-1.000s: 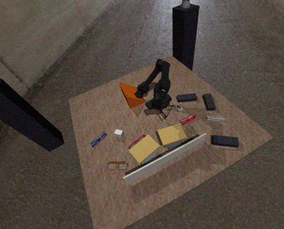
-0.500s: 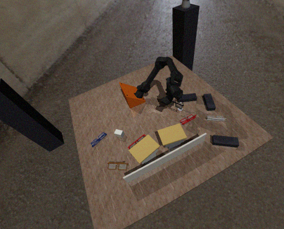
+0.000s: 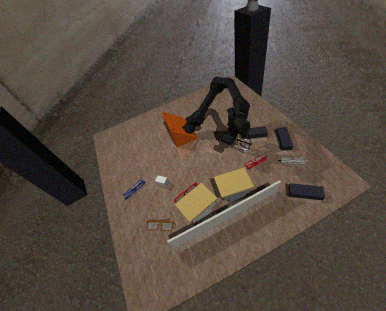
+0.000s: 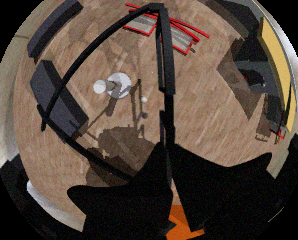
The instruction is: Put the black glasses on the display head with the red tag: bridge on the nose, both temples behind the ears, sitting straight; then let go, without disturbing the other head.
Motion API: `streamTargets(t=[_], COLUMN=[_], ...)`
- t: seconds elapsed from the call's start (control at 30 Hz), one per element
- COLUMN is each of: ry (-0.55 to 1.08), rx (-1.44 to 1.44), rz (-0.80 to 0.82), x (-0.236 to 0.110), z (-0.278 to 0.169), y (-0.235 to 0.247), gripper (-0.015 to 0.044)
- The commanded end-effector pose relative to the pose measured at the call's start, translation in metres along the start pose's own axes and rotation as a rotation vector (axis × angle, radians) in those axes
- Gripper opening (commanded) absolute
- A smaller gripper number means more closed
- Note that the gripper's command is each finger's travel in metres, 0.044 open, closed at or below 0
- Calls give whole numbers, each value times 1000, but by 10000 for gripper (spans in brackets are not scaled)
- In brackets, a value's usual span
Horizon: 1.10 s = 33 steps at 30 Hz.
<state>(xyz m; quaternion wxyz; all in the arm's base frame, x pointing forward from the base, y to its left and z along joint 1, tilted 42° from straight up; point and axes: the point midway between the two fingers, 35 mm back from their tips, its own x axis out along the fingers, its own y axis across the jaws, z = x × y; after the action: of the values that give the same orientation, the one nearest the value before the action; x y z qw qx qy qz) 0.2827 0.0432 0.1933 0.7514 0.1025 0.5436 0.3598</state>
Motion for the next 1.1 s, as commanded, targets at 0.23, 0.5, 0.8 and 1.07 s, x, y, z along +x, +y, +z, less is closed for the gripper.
streamTargets(t=[0.23, 0.5, 0.8, 1.07], ry=[1, 1, 1, 2], rx=[6, 6, 6, 7], rz=[11, 11, 11, 11], x=[38, 38, 38, 38], z=[-3, -5, -11, -16], y=[3, 1, -3, -7], gripper=[0, 0, 0, 0])
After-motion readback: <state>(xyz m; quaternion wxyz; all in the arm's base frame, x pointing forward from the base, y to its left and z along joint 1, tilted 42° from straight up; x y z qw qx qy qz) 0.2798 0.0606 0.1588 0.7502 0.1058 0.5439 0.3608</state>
